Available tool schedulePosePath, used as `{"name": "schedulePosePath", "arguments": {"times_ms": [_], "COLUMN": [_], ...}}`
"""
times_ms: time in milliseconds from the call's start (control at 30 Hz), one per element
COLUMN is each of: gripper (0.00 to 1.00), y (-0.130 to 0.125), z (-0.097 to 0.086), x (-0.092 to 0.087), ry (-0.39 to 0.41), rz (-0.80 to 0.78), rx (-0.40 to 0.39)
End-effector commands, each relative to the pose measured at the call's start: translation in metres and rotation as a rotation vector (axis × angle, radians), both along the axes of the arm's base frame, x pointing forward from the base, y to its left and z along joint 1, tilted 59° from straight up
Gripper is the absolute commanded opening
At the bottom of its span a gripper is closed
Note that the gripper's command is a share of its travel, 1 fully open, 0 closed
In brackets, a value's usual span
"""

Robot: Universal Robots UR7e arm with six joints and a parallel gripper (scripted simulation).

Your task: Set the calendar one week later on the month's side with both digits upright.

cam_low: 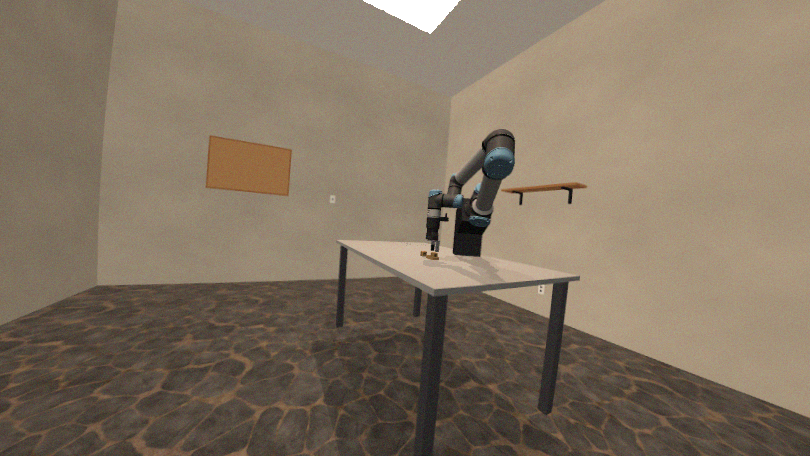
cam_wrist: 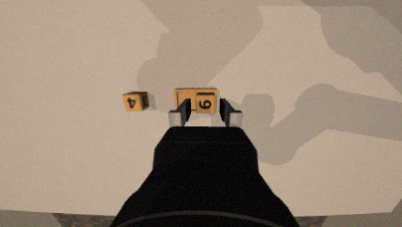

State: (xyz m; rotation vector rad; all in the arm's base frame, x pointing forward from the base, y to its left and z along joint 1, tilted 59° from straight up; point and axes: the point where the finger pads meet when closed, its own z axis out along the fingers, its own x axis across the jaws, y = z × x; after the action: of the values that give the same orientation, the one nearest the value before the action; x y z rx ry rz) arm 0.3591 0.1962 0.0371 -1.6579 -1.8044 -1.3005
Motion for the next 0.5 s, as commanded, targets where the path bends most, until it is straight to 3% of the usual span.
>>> {"name": "schedulePosePath", "arguments": {"times_ms": [0, 467], "gripper": [0.87, 0.87], "y": [0.0, 0.0072], "z": [0.0005, -0.0039], "x": [0.0008, 0.0016], "ry": [-0.002, 0.002], "rz": [0.001, 0.002], "rx": [-0.001, 0.002]}}
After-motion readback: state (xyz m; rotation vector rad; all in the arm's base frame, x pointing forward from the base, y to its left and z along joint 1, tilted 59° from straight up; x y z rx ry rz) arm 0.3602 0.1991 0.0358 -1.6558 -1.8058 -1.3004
